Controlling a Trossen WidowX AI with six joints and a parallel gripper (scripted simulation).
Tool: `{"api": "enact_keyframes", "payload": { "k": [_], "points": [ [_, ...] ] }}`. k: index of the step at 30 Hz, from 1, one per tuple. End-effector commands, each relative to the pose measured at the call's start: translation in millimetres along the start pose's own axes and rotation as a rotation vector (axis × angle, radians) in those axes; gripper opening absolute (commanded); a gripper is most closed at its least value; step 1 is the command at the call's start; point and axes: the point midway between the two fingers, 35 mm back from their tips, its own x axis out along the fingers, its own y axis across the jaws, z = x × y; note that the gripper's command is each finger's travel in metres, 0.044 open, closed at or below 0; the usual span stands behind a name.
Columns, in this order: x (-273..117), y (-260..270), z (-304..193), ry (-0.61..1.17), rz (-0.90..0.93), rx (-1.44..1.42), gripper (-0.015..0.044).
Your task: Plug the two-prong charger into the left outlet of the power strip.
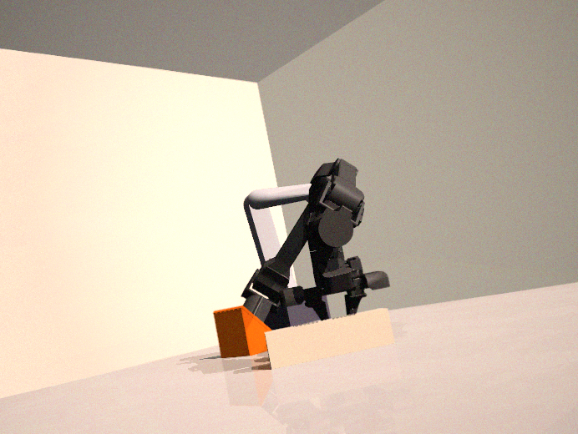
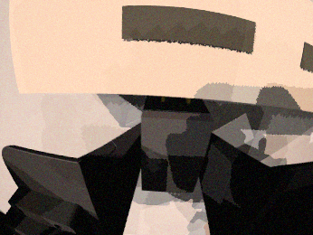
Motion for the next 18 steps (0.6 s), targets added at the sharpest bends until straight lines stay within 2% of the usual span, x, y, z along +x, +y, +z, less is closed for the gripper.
{"api": "enact_keyframes", "payload": {
  "k": [1, 18],
  "points": [
    [-1.6, 1.0, 2.5, -0.004, 0.002, -0.003, 0.0000],
    [-1.9, 1.0, 6.2, -0.004, 0.002, -0.004, 0.0000]
  ]
}}
